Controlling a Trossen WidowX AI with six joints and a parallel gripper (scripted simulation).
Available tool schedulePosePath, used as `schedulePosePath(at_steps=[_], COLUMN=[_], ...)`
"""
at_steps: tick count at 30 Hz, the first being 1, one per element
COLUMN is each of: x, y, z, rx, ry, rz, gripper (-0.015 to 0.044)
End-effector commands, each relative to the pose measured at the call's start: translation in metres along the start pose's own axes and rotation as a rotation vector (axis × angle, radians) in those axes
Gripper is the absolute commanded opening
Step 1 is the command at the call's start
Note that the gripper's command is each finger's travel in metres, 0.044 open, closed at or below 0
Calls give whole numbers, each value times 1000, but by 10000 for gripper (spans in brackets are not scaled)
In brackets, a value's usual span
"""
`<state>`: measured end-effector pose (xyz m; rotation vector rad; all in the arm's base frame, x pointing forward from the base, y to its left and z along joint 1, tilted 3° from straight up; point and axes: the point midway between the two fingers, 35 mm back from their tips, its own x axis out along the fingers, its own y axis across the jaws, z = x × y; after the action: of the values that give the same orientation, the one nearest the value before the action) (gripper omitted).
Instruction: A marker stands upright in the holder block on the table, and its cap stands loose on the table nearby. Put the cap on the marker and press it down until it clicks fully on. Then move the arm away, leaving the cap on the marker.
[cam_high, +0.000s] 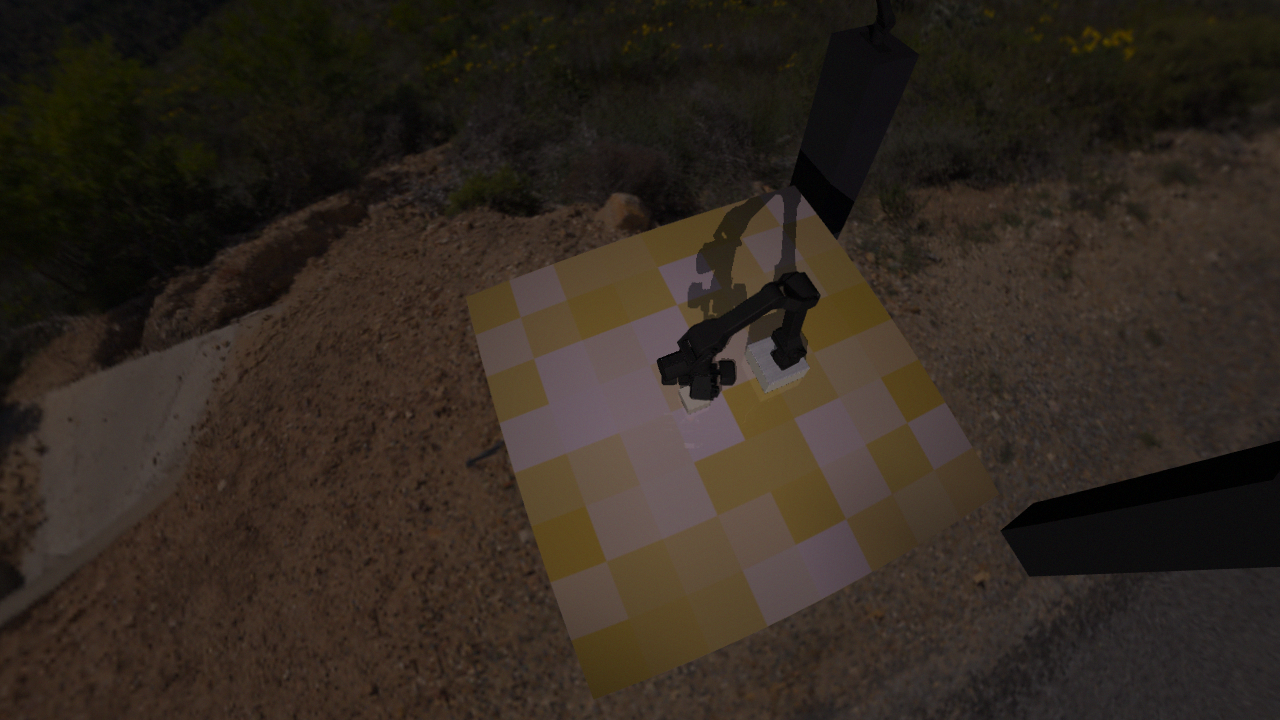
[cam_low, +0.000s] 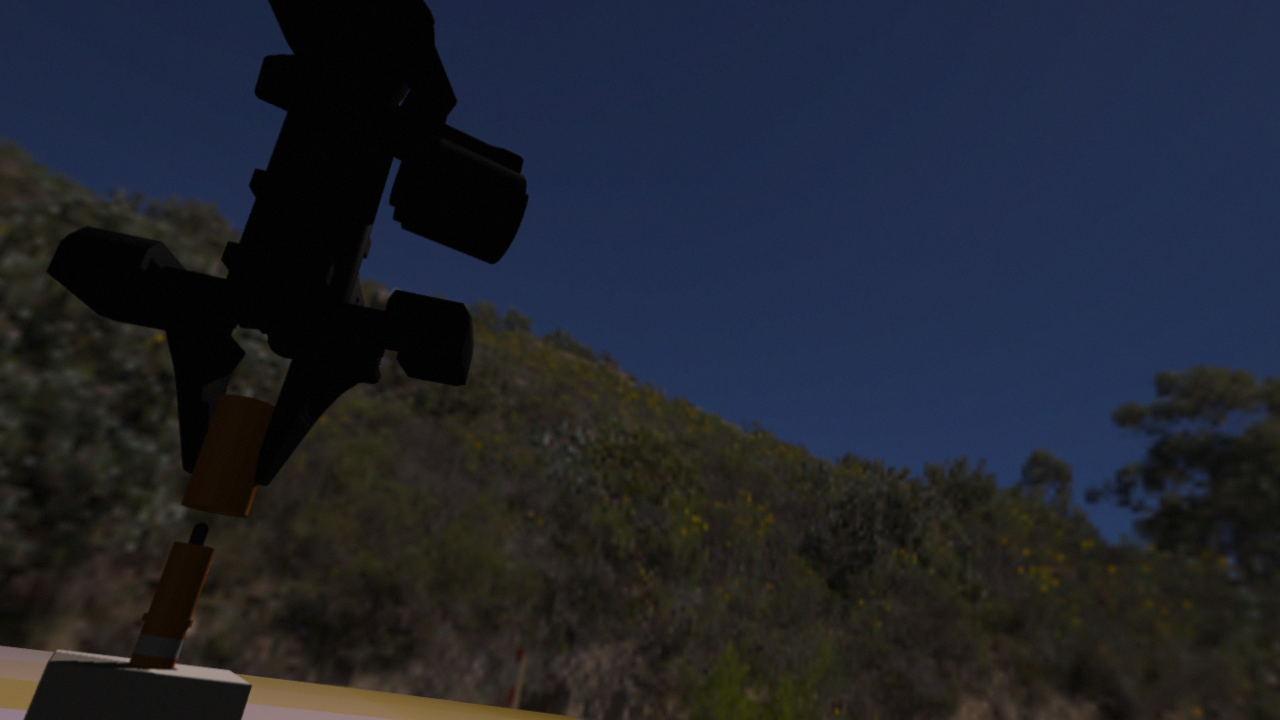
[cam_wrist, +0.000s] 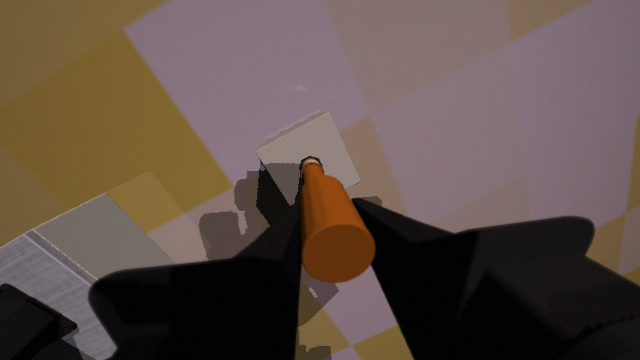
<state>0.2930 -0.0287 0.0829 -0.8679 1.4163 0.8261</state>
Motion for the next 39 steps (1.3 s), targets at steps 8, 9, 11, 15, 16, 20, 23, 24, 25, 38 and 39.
schedulePosePath(at_steps=[8, 9, 11, 15, 16, 20, 23, 24, 25, 38, 39], x=[19, 21, 24, 31, 32, 39, 43, 45, 46, 49, 48], y=[1, 1, 1, 1, 1, 1, 2, 2, 2, 2, 2], z=[-1, -1, -1, -1, -1, -1, -1, -1, -2, -2, -1], rx=[-6, -6, -6, -6, -6, -6, -6, -6, -6, -6, 0], ry=[7, 7, 7, 7, 7, 7, 7, 7, 7, 7, 6], rz=[7, 7, 7, 7, 7, 7, 7, 7, 7, 7, 7], gripper=[0, 0, 0, 0, 0, 0, 0, 0, 0, 0, 26])
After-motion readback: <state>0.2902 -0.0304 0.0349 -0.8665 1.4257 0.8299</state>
